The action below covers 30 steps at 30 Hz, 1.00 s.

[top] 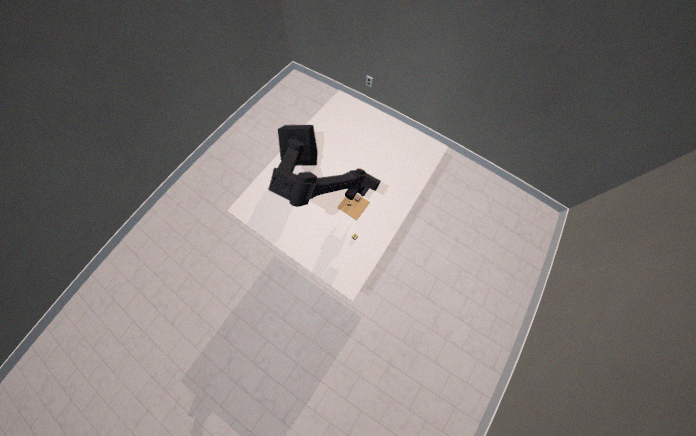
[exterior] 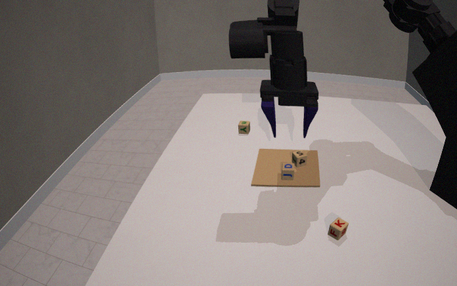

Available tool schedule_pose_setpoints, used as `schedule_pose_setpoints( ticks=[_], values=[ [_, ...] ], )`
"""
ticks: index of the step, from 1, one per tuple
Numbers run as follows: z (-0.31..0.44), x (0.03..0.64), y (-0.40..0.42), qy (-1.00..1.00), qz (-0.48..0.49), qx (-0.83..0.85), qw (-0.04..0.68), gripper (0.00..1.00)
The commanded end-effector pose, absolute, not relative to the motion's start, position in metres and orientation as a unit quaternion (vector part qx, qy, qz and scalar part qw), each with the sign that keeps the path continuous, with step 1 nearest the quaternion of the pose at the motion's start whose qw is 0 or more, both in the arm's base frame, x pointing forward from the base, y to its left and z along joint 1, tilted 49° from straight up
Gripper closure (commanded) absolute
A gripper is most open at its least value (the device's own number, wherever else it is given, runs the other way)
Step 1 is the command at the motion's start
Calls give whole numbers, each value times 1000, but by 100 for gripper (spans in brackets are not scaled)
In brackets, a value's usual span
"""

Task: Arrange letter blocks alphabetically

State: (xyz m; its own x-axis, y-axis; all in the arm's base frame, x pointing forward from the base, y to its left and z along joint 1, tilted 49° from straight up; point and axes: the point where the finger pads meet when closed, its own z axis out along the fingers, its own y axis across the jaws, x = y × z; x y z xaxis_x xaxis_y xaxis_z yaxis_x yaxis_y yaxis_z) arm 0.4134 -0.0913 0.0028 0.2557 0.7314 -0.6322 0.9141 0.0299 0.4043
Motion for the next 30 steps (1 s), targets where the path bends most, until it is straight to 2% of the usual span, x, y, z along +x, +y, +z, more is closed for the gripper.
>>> schedule_pose_setpoints(
  ticks=[1, 19, 30],
  values=[
    [14, 419, -83, 592, -100, 688, 406, 0],
    [13, 414, -96, 618, -124, 666, 400, 0],
    [17, 407, -106, 754, -210, 508, 361, 0]
  ],
)
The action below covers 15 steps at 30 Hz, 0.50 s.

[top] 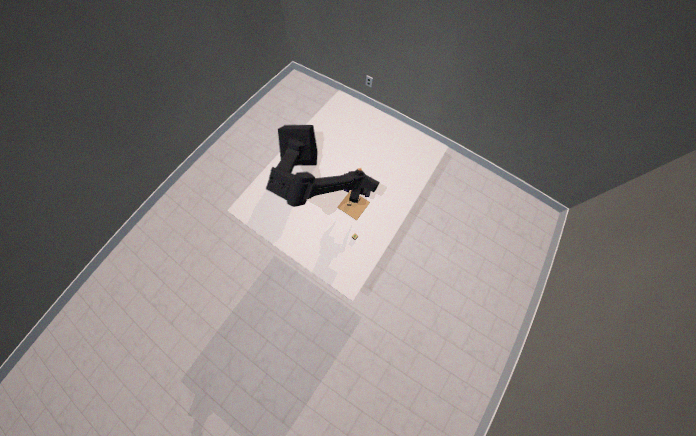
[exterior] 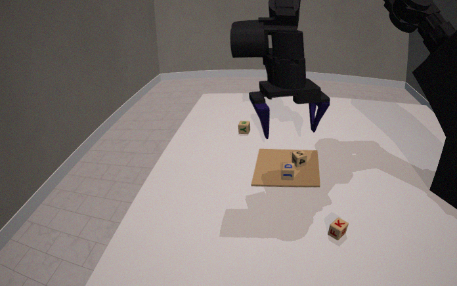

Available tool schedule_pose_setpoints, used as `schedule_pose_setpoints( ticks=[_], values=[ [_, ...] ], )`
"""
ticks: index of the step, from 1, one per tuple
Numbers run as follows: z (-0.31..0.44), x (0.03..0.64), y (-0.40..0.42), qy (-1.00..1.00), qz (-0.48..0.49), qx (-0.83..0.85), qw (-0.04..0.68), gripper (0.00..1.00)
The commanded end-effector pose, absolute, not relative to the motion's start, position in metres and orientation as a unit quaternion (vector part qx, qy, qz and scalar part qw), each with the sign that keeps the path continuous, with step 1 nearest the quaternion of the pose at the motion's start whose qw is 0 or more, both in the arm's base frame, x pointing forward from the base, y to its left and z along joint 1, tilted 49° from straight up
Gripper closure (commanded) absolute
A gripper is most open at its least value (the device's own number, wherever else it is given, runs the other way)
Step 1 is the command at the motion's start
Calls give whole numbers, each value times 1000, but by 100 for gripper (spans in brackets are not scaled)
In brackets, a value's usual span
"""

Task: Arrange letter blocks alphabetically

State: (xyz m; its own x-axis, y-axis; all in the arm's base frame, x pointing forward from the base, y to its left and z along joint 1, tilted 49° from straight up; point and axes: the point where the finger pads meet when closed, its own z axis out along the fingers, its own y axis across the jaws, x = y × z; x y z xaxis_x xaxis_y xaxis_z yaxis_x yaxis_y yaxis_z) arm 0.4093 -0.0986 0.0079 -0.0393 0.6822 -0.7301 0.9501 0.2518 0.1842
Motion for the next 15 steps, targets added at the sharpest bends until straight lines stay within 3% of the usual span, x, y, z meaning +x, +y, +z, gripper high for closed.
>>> schedule_pose_setpoints(
  ticks=[1, 15],
  values=[
    [18, 406, -107, 772, -223, 480, 353, 0],
    [26, 390, -125, 882, -331, 217, 255, 0]
  ],
)
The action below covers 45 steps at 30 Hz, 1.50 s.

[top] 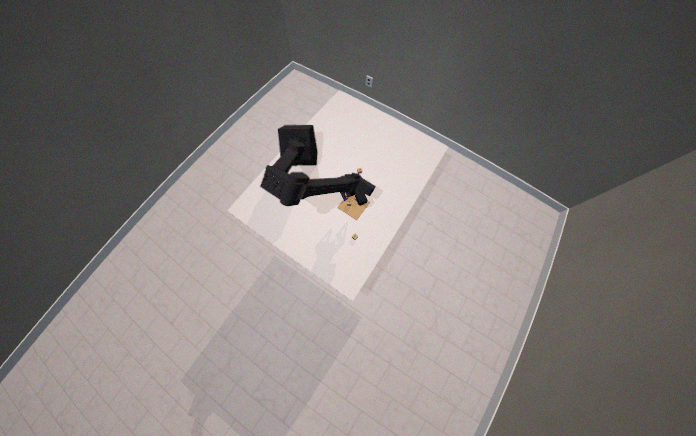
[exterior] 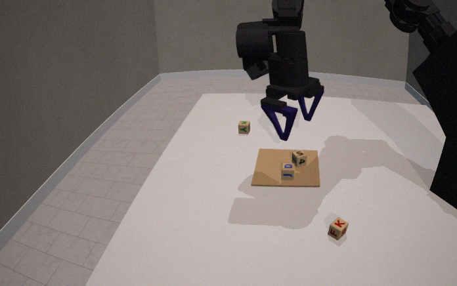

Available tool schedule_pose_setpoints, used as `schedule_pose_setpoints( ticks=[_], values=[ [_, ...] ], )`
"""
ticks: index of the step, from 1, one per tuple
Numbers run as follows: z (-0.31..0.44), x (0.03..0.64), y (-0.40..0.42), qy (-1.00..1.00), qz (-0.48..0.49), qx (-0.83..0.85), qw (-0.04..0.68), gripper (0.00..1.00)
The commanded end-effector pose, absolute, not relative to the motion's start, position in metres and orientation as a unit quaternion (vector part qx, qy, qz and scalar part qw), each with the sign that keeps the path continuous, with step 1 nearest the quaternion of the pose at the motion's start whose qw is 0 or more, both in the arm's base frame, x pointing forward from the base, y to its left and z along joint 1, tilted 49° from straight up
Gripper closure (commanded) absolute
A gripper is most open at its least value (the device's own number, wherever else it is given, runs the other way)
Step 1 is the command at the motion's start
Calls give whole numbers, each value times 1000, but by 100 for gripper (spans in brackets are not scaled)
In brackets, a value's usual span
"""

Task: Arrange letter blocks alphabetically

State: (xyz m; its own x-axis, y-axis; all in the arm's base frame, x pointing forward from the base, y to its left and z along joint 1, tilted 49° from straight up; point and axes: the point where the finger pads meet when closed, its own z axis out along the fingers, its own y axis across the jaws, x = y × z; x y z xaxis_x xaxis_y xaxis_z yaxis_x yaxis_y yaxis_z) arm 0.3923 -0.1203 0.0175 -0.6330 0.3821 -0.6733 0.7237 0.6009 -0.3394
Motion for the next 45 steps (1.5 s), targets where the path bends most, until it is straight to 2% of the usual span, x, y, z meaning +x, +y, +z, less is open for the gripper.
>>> schedule_pose_setpoints(
  ticks=[1, 13, 18, 19, 45],
  values=[
    [26, 389, -127, 887, -337, 198, 247, 0],
    [29, 382, -134, 906, -393, -63, 143, 0],
    [29, 382, -134, 897, -400, -141, 123, 0],
    [29, 382, -134, 897, -400, -141, 123, 56],
    [28, 384, -132, 897, -399, -146, 119, 56]
  ],
)
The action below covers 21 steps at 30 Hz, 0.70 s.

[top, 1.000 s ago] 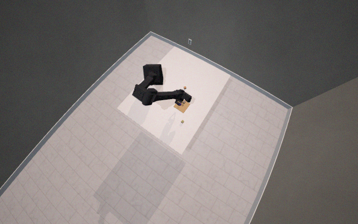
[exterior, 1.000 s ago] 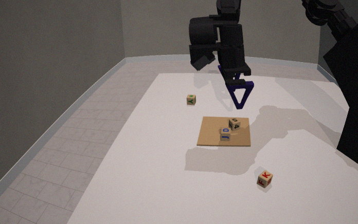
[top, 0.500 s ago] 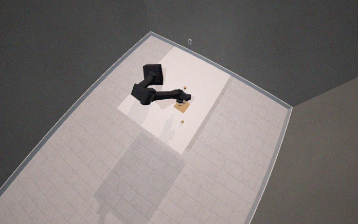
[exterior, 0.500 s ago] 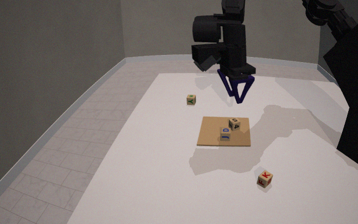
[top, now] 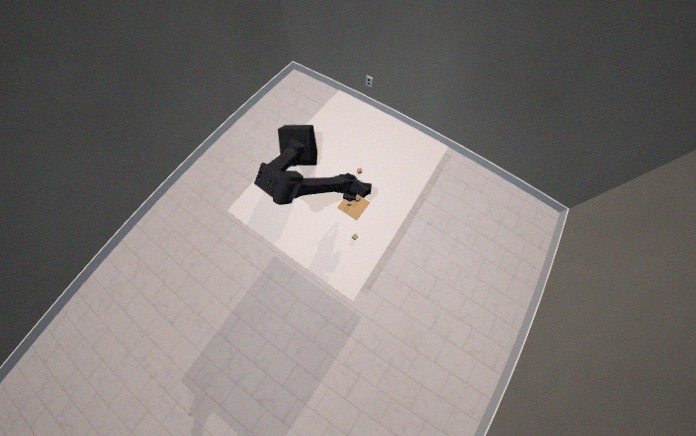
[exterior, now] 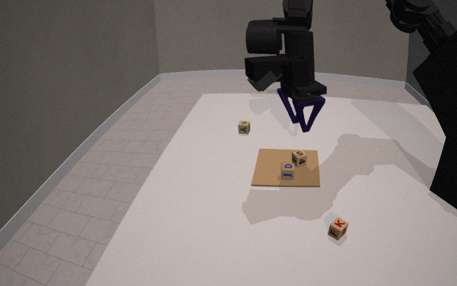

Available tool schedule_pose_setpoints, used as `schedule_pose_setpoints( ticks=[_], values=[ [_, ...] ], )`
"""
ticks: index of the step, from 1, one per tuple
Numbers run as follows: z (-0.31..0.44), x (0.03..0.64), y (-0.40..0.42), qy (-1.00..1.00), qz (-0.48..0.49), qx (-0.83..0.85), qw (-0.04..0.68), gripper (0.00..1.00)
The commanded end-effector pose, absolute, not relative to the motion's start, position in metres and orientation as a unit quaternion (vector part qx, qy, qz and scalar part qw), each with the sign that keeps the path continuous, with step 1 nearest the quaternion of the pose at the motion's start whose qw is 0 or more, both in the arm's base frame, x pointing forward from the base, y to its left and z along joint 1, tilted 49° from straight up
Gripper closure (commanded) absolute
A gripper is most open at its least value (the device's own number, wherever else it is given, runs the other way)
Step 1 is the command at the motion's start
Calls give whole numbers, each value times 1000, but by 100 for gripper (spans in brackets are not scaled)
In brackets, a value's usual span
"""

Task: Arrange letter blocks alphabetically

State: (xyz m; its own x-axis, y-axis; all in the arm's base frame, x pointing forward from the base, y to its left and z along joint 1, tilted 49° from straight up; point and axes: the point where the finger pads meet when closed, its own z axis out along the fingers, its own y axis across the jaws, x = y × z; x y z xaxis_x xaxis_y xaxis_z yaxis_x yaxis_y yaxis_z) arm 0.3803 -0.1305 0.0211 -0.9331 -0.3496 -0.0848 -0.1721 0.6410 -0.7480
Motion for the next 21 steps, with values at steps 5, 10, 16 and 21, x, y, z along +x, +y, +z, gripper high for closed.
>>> schedule_pose_setpoints(
  ticks=[5, 10, 16, 21],
  values=[
    [28, 384, -132, 897, -399, -145, 120, 56],
    [27, 384, -132, 897, -399, -145, 119, 56],
    [21, 383, -135, 899, -398, -145, 113, 56],
    [18, 383, -137, 899, -398, -146, 112, 56]
  ],
)
